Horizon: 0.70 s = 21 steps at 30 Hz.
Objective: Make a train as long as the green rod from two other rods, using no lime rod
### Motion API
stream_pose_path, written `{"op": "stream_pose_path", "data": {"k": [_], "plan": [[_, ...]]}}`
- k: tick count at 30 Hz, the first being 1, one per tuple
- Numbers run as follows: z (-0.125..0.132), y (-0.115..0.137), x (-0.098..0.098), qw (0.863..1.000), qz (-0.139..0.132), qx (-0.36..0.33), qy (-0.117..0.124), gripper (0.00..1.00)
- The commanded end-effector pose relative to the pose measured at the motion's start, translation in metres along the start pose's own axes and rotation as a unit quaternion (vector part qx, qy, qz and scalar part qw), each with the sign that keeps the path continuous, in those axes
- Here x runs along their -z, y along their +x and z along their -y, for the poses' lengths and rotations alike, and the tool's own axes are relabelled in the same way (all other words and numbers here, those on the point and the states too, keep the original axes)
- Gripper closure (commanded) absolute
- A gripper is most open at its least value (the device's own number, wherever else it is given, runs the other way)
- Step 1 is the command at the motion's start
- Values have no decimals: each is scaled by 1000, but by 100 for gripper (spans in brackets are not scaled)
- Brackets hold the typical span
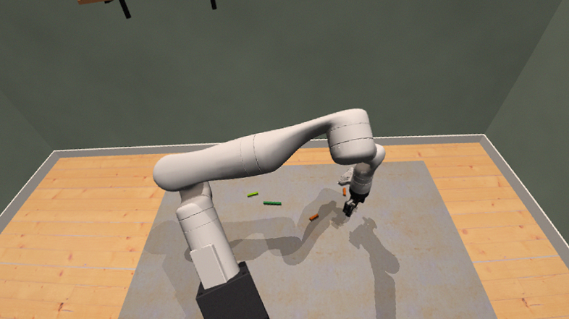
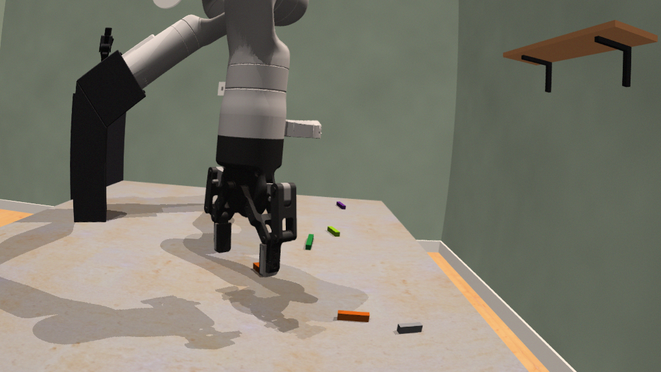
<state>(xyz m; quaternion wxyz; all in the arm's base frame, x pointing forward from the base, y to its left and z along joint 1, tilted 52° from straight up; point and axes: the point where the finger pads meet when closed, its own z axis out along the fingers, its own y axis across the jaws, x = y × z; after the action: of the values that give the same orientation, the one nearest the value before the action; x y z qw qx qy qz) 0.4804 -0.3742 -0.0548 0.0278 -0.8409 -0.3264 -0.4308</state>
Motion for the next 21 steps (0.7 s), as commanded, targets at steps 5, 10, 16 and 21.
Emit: {"op": "stream_pose_path", "data": {"k": [5, 10, 16, 21], "plan": [[0, 13, 1, 1000, 8, 4, -1, 0], [3, 33, 0, 1000, 17, 3, -4, 0], [10, 67, -1, 1000, 29, 3, -10, 0], [17, 87, -2, 999, 32, 3, -13, 0]]}}
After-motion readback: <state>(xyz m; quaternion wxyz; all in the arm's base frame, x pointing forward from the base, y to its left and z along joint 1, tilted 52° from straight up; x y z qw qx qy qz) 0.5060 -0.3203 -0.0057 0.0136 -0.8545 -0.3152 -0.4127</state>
